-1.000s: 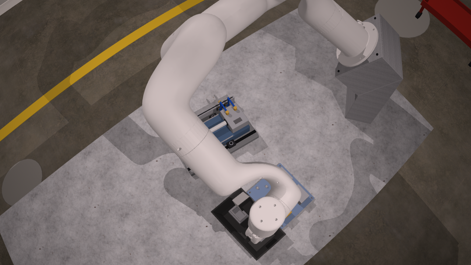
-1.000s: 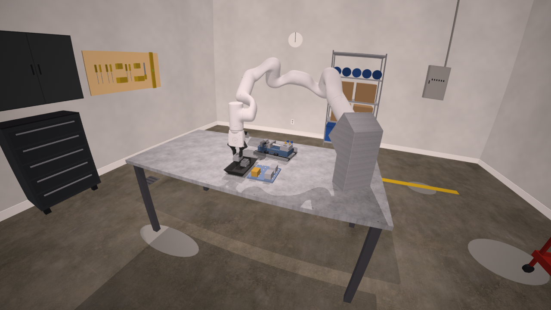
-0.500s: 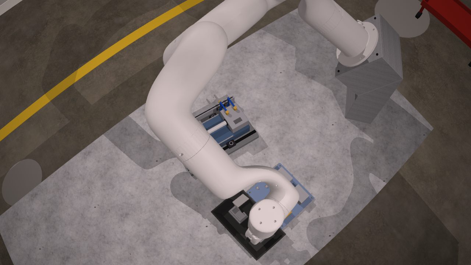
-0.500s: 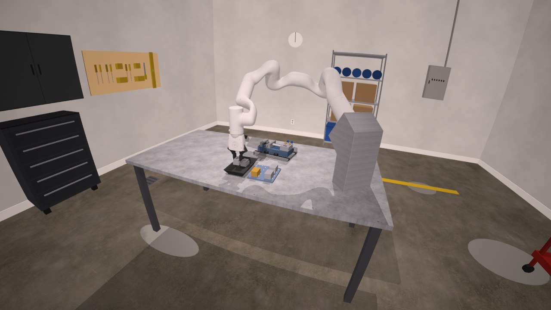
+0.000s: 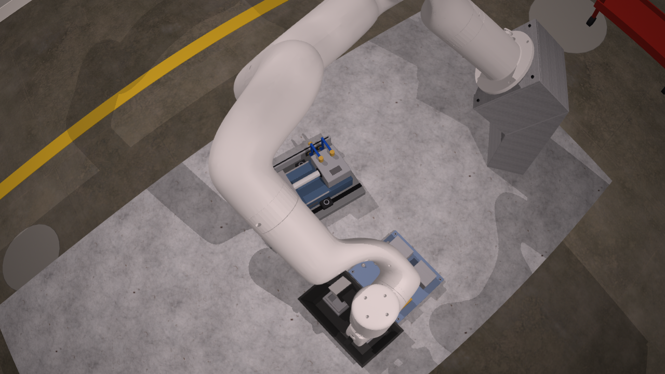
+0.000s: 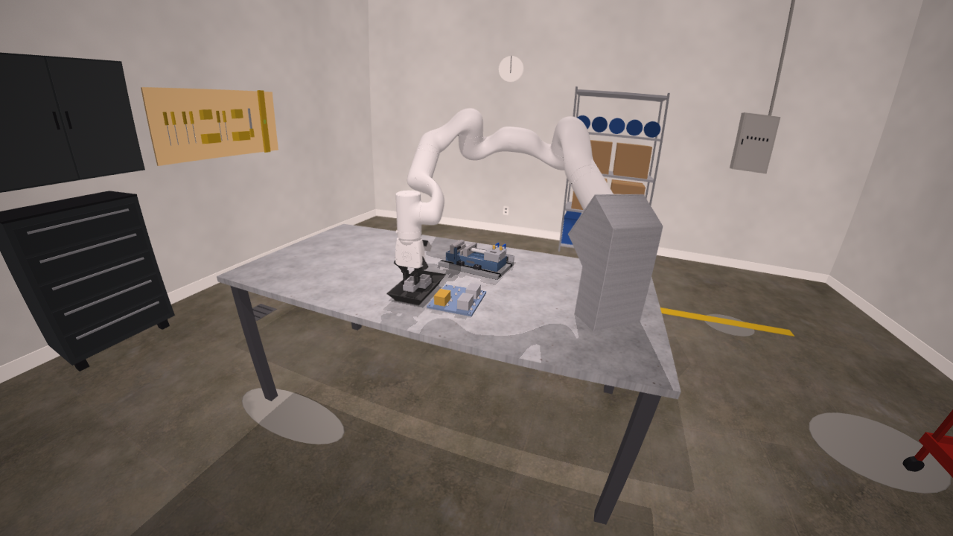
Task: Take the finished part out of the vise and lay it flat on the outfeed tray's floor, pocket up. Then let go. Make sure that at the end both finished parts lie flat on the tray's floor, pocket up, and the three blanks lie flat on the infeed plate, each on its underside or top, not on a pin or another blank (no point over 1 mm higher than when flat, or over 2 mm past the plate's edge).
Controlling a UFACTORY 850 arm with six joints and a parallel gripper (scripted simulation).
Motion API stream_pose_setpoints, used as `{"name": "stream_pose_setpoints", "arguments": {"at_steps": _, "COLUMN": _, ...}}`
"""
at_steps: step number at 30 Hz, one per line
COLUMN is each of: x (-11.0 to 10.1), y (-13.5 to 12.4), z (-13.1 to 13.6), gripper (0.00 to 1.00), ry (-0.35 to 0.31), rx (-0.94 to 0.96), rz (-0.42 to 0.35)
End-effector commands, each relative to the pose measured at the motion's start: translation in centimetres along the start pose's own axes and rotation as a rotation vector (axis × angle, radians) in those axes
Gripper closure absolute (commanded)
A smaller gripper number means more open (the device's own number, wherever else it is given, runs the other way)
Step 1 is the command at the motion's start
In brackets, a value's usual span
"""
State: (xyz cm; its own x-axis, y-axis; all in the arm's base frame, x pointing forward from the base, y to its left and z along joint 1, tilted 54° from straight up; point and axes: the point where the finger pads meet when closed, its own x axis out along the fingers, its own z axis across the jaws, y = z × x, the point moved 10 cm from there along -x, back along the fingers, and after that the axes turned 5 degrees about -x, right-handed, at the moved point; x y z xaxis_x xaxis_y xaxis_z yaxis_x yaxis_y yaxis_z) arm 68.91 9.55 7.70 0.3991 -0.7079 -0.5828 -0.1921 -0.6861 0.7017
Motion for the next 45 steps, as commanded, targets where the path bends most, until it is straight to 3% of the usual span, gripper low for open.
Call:
{"name": "stream_pose_setpoints", "arguments": {"at_steps": 1, "x": 0.6, "y": 0.0, "z": -0.1, "gripper": 1.00, "ry": 0.001, "rx": 0.000, "rz": -0.001}}
{"name": "stream_pose_setpoints", "arguments": {"at_steps": 19, "x": 1.9, "y": 0.0, "z": -0.1, "gripper": 1.00, "ry": 0.001, "rx": 0.000, "rz": -0.001}}
{"name": "stream_pose_setpoints", "arguments": {"at_steps": 45, "x": 2.0, "y": 0.0, "z": -0.1, "gripper": 1.00, "ry": 0.001, "rx": 0.000, "rz": -0.001}}
